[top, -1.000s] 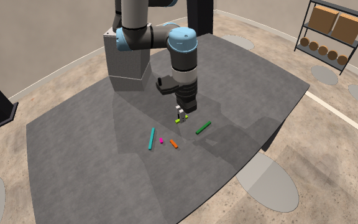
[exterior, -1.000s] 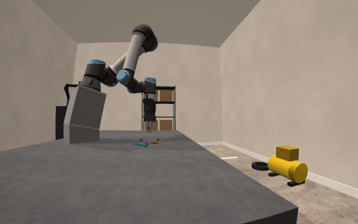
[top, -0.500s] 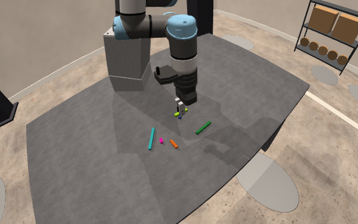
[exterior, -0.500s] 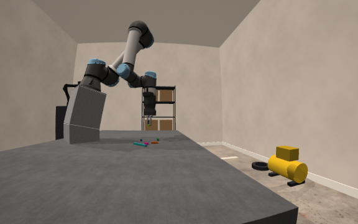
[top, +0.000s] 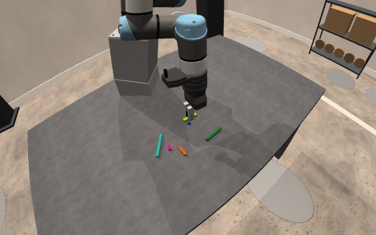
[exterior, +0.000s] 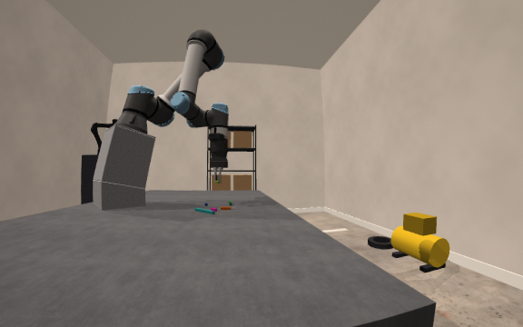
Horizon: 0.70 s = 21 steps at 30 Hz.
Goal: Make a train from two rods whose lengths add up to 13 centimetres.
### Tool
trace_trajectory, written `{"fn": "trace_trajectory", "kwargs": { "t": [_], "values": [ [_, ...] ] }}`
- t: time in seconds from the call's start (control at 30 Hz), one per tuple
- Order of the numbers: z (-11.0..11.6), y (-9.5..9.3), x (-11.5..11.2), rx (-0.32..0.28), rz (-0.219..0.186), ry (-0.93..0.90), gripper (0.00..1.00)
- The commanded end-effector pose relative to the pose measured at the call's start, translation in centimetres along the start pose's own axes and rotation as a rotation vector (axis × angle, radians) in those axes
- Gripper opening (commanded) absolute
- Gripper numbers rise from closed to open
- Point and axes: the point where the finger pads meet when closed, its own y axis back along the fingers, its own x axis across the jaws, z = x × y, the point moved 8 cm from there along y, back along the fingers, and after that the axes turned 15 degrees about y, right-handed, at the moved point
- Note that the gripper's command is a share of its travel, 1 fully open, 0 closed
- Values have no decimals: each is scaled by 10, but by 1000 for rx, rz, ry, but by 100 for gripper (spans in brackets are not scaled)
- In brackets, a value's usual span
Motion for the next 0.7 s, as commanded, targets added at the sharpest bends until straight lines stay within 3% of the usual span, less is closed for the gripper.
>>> {"fn": "trace_trajectory", "kwargs": {
  "t": [0.0,0.43,0.67],
  "values": [
    [1,0,0,1,-1,-6,24],
    [16,0,8,1,-1,-149,24],
    [38,-1,19,1,0,-351,24]
  ]
}}
